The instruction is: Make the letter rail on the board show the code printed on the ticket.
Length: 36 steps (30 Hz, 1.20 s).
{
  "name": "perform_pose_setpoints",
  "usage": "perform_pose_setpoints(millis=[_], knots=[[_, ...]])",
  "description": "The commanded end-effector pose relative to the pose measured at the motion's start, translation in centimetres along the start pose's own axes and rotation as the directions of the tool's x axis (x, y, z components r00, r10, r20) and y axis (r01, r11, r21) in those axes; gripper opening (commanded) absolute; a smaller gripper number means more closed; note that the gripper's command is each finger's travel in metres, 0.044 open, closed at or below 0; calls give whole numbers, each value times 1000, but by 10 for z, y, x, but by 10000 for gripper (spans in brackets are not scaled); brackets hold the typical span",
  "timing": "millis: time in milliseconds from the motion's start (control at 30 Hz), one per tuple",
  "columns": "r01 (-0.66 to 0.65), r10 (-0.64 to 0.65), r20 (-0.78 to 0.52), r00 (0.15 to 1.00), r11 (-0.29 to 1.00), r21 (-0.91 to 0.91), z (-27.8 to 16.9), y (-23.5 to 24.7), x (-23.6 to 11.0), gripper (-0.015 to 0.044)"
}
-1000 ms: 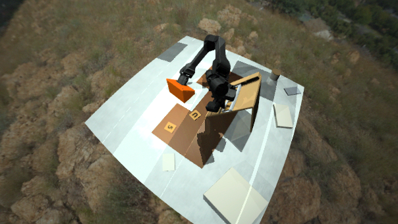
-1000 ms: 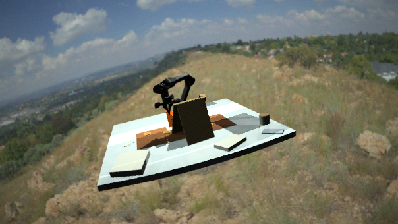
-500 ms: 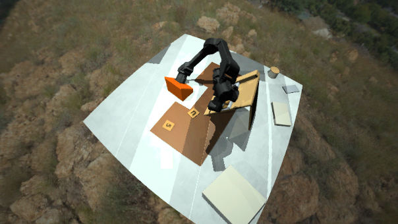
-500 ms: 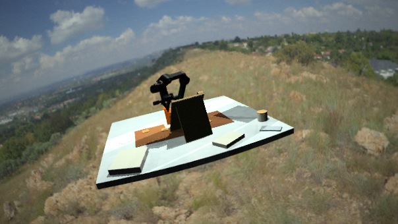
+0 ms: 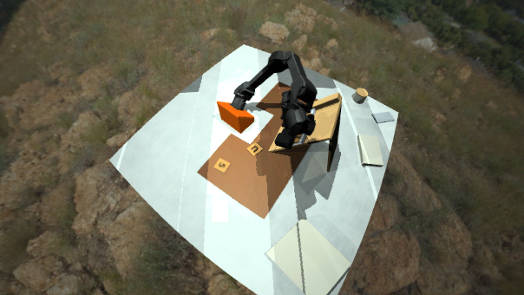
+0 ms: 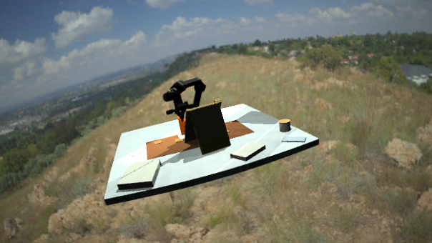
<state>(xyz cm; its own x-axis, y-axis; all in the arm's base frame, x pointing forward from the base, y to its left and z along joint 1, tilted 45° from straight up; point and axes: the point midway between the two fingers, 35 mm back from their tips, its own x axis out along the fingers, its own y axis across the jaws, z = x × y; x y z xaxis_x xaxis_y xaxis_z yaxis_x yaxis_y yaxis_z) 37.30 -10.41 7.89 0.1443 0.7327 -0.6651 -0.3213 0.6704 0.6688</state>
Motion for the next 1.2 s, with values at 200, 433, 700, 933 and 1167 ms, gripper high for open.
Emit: perform_pose_setpoints(millis=[200, 433, 700, 933, 1167], knots=[[1, -1, -3, 1000, 1000, -2, 5, 1, 5, 0], [1, -1, -3, 1000, 1000, -2, 7, 1, 8, 0], [1, -1, -3, 1000, 1000, -2, 10, 1, 11, 0], [1, -1, -2, 1000, 1000, -3, 12, 2, 14, 0], [1, -1, -2, 1000, 1000, -3, 14, 2, 16, 0]])
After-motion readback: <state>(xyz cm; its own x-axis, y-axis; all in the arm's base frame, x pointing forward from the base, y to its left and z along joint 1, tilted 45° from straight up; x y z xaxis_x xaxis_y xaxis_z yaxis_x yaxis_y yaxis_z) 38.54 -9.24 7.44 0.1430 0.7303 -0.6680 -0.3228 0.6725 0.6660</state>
